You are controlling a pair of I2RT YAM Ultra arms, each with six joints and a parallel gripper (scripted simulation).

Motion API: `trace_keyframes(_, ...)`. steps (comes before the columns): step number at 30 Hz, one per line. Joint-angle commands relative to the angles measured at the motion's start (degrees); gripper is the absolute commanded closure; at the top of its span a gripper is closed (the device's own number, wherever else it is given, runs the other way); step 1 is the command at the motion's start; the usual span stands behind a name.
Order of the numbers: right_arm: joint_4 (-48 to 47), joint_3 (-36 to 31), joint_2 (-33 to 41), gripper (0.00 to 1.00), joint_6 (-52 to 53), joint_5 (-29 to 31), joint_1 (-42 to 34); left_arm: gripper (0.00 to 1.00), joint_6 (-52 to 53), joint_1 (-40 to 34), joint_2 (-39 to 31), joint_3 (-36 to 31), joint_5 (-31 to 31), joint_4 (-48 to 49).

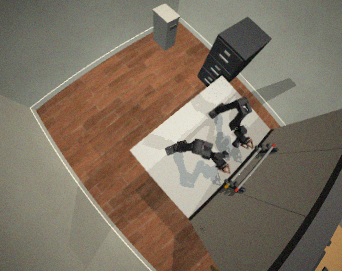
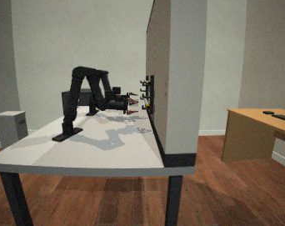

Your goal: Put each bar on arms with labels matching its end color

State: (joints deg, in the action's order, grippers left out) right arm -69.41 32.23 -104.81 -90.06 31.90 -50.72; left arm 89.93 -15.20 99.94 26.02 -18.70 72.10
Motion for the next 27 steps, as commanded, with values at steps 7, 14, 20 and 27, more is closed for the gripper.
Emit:
trace_keyframes(7, -2.4, -2.1, 2.9, 0.31, 0.1, 1.6, -1.4, 0.31, 0.1, -1.3, -3.1, -2.5, -1.1, 1.3)
trace_keyframes(14, 2.6, -1.1, 7.1, 0.32, 0.0, 1.6, -1.4, 0.31, 0.2, -1.3, -7.9, -1.4, -1.1, -4.4)
trace_keyframes(20, 7.0, 0.0, 10.6, 0.32, -0.1, 1.6, -1.3, 0.32, 0.2, -1.3, -11.7, -0.1, -1.1, -9.4)
trace_keyframes(27, 10.8, 1.1, 13.3, 0.33, -0.1, 1.6, -1.3, 0.32, 0.2, -1.3, -14.8, 1.2, -1.1, -13.8)
